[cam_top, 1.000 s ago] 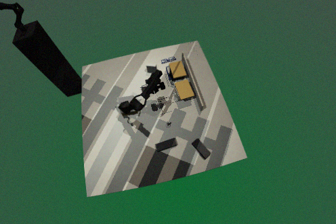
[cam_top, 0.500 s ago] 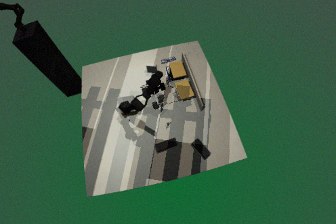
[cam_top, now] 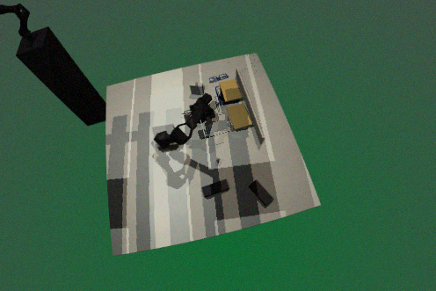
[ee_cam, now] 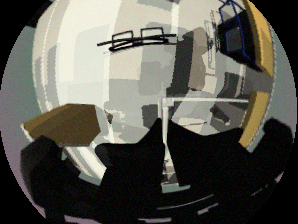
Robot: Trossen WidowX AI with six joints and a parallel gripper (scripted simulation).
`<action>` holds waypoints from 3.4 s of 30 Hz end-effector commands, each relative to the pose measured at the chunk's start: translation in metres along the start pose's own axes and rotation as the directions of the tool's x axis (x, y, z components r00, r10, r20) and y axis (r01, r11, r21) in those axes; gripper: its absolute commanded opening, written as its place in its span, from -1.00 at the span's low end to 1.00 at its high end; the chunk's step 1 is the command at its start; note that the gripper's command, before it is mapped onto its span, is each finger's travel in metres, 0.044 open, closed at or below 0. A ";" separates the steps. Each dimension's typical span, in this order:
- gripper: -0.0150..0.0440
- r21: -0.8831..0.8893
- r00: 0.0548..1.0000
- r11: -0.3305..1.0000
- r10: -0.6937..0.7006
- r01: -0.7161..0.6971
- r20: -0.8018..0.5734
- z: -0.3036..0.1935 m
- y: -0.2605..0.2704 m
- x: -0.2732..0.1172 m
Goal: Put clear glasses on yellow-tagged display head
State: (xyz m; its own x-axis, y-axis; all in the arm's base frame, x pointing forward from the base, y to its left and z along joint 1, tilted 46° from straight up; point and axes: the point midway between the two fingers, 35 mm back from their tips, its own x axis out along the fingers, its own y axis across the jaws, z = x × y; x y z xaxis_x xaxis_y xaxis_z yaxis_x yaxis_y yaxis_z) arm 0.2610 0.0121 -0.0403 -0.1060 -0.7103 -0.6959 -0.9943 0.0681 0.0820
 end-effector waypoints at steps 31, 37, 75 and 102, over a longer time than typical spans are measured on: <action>-0.49 -0.008 1.000 1.000 -0.004 0.004 -0.003 -0.002 -0.009 0.021; -0.49 -0.008 1.000 1.000 -0.013 0.013 0.002 -0.002 -0.015 0.021; -0.49 -0.006 1.000 1.000 -0.007 0.007 0.002 -0.002 -0.058 0.021; -0.49 -0.005 1.000 1.000 -0.008 0.008 0.002 -0.002 -0.090 0.021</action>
State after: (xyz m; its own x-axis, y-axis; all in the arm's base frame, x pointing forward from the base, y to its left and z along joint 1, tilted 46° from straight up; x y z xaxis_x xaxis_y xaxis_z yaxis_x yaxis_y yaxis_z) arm 0.3411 -0.0103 -0.0623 -0.1042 -0.7084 -0.6981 -0.9945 0.0644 0.0830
